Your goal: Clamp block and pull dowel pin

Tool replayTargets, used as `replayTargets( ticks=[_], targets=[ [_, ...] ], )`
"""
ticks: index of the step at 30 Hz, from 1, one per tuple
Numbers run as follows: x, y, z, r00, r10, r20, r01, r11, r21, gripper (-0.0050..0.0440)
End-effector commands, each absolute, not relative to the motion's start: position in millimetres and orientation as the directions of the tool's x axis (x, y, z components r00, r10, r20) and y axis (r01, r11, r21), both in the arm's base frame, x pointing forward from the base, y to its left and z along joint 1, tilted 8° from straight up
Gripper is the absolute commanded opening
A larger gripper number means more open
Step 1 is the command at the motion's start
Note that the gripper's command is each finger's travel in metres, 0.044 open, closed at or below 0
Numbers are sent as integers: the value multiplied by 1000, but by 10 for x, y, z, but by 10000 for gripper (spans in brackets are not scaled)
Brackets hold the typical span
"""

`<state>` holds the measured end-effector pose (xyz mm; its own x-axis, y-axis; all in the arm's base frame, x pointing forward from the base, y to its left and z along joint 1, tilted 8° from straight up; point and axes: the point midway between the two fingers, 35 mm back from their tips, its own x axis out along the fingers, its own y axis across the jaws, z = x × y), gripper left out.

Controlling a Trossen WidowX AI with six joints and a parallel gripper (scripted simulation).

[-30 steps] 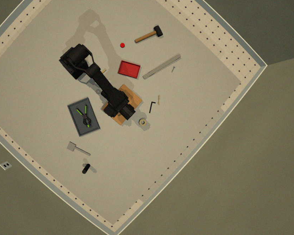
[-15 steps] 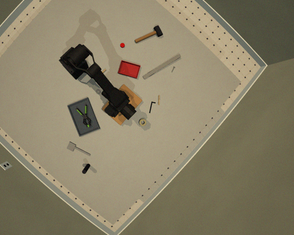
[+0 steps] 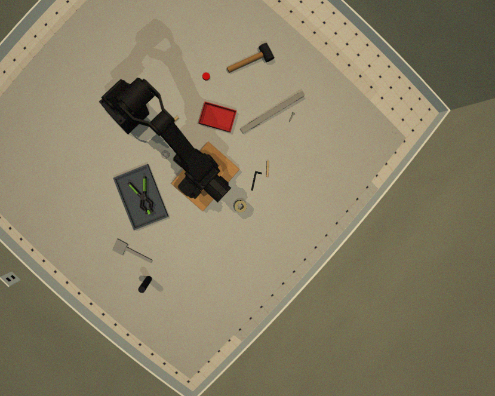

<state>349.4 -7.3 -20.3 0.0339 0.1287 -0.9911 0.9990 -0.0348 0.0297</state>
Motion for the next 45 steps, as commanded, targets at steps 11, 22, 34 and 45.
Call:
replayTargets(
  ticks=[11, 22, 34, 45],
  targets=[
    [3455, -39, -455, 17, 131, -991, 999, -37, 12, 0],
    [3448, -19, -599, 17, 131, -991, 999, -37, 12, 0],
    [3369, -19, -573, 17, 131, -991, 999, -37, 12, 0],
    [3274, -16, -575, 17, 131, -991, 999, -37, 12, 0]
  ],
)
